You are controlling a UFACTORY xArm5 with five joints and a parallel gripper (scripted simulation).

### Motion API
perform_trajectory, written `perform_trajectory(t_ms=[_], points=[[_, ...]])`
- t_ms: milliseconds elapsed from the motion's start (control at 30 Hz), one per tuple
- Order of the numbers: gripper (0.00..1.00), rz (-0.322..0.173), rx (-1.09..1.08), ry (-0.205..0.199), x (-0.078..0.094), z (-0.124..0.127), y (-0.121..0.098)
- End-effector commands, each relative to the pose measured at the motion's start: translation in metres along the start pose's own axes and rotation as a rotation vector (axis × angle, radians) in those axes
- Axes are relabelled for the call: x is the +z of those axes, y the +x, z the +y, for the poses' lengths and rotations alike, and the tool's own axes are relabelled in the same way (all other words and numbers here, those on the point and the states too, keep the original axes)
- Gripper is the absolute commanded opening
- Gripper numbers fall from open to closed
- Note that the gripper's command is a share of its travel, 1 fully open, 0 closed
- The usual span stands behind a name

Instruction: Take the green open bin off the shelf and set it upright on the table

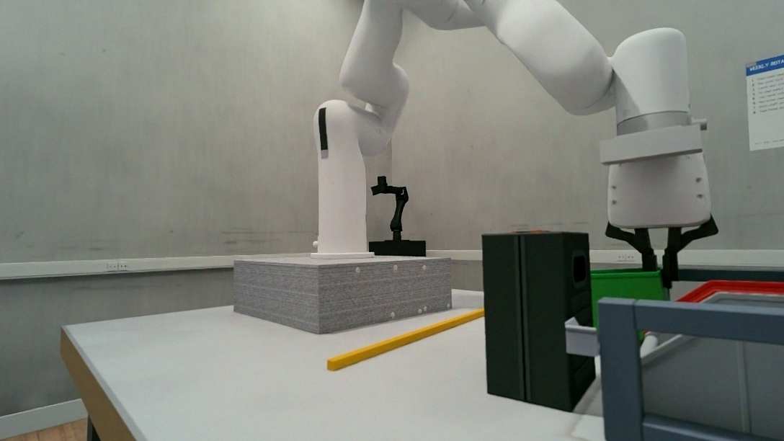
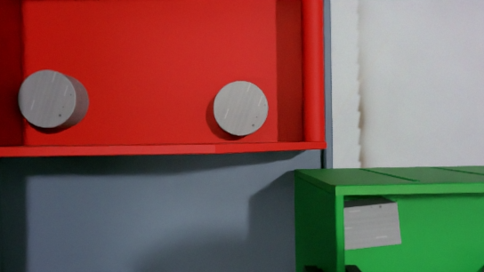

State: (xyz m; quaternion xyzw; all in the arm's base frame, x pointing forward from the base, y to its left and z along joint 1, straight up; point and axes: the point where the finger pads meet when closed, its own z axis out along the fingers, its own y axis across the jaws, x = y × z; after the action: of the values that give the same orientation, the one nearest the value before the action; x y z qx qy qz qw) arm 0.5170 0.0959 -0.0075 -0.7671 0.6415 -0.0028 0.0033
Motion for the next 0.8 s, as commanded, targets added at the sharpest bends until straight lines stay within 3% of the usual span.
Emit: perform_trajectory(t_ms=[0, 767], points=[[0.09, 0.000, 0.000, 0.005, -0.0018, -0.0018, 0.0000], [0.06, 0.000, 0.000, 0.005, -0.0019, -0.0019, 0.0000]])
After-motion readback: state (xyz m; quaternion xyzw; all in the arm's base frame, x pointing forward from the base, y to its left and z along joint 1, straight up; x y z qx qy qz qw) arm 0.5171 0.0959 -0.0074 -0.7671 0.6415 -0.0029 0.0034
